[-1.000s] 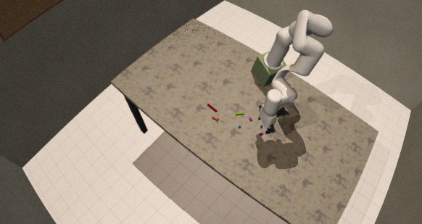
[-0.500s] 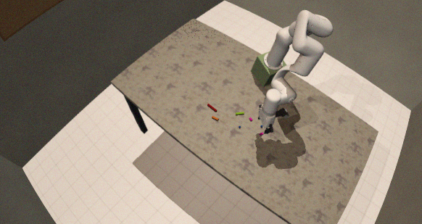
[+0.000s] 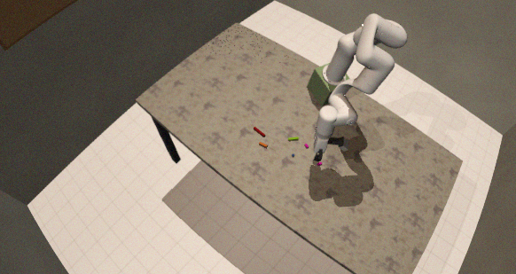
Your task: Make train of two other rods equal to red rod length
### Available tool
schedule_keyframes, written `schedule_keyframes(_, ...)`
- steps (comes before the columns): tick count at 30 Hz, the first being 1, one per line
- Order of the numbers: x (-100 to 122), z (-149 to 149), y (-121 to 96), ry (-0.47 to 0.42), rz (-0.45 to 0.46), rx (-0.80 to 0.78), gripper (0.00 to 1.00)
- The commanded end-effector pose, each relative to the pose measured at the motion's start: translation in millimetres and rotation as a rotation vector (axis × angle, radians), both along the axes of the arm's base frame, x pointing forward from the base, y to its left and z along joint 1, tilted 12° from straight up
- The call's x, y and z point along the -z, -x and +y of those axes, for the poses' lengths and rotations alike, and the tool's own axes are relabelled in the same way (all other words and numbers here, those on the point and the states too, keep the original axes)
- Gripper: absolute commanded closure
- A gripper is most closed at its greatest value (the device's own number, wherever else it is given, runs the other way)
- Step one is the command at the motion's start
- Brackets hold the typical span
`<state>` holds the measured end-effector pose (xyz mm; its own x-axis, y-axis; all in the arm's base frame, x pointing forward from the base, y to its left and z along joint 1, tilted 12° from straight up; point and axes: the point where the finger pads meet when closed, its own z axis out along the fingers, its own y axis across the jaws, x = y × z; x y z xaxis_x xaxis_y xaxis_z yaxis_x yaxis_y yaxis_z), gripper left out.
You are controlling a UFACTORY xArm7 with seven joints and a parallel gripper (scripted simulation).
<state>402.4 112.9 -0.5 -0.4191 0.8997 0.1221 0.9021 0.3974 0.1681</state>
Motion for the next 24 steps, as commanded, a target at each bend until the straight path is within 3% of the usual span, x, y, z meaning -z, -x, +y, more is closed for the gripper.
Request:
schedule_keyframes(1, 1.8, -7.2, -0.3, -0.007, 0.028, 0.133, 0.00)
schedule_keyframes(24, 15.9, -45.3, 7.3, -0.079, 0.156, 0.837, 0.00)
